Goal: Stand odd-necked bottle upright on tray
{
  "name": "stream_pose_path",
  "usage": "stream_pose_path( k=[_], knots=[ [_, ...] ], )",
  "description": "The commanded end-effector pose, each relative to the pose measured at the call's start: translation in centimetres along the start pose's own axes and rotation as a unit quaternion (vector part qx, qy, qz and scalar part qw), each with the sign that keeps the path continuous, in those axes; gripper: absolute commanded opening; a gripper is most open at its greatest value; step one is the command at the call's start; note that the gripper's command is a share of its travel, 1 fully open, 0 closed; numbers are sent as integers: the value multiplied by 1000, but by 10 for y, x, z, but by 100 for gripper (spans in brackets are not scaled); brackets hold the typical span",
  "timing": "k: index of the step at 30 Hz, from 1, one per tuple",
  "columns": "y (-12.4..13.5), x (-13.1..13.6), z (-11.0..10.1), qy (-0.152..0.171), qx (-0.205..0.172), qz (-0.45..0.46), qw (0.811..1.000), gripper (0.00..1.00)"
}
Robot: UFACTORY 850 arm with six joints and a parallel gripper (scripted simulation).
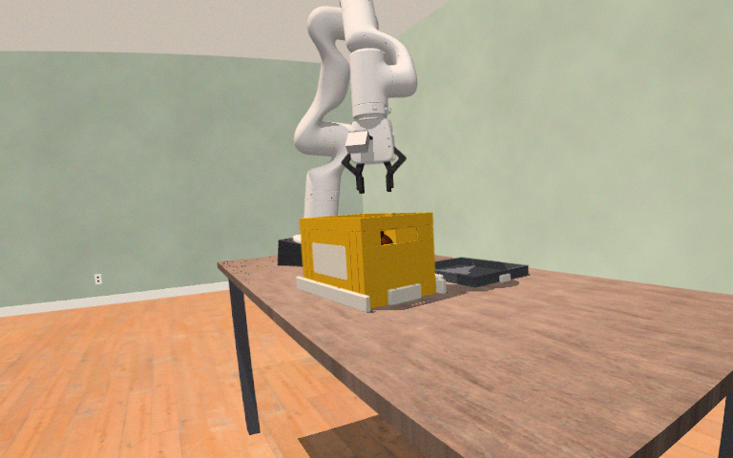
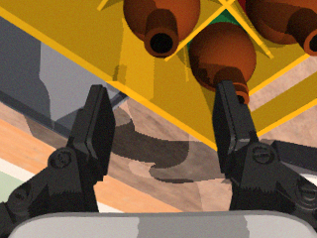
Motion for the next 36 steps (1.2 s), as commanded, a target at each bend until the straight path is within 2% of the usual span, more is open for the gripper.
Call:
stream_pose_path(
  k=[1, 36],
  knots=[
    [0, -1, -1, -1, 1, 0, 1000, 65],
    [0, -1, 2, 0, 1, 0, 1000, 65]
  ],
)
Point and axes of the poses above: the point where the finger pads meet when closed, its own z axis out along the fingers, its own x axis across the jaws, y = z × x, the point moved 8 cm from there along -z, back along the fingers, and after that the axes turned 6 degrees about z, right-handed, at the moved point
